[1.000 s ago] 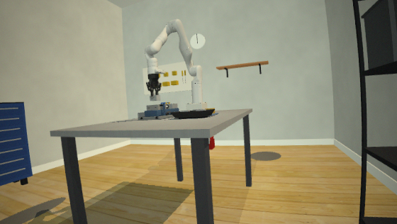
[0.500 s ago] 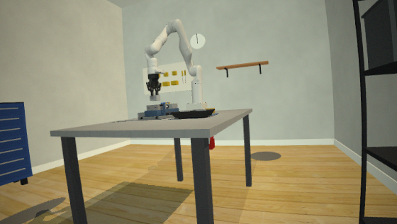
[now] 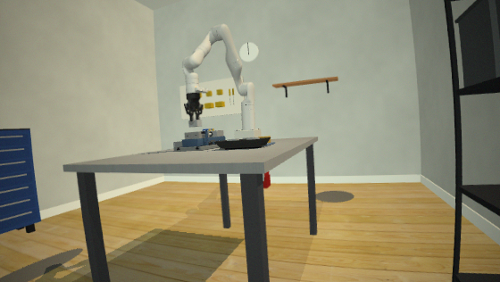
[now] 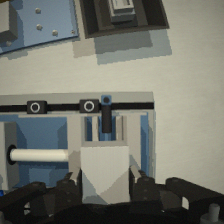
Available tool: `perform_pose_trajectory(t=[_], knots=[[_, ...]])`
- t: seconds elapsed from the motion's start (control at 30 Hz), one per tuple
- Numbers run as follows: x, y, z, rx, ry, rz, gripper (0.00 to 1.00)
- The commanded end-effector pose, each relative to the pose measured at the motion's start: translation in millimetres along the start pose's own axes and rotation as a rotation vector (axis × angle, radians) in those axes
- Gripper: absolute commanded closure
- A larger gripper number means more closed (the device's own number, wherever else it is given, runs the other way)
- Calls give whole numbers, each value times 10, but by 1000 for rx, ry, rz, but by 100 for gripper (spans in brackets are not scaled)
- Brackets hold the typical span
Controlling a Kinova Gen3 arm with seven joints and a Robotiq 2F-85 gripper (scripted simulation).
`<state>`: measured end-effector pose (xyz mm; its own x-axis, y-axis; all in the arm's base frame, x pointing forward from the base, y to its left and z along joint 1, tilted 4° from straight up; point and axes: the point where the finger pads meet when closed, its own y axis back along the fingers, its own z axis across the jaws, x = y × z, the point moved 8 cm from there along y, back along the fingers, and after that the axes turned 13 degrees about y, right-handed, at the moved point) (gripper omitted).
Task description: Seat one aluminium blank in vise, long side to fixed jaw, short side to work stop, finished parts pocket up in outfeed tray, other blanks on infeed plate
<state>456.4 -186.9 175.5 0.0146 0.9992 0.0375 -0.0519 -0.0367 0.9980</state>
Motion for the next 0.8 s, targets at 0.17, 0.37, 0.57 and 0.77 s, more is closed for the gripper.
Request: perform_pose_trajectory(t=[0.17, 0.37, 0.57, 0.77], knots=[[-2, -9, 4, -2, 0, -1, 100], [-3, -27, 5, -2, 0, -1, 100], [-4, -62, 6, -2, 0, -1, 100], [-5, -97, 7, -2, 0, -1, 100]])
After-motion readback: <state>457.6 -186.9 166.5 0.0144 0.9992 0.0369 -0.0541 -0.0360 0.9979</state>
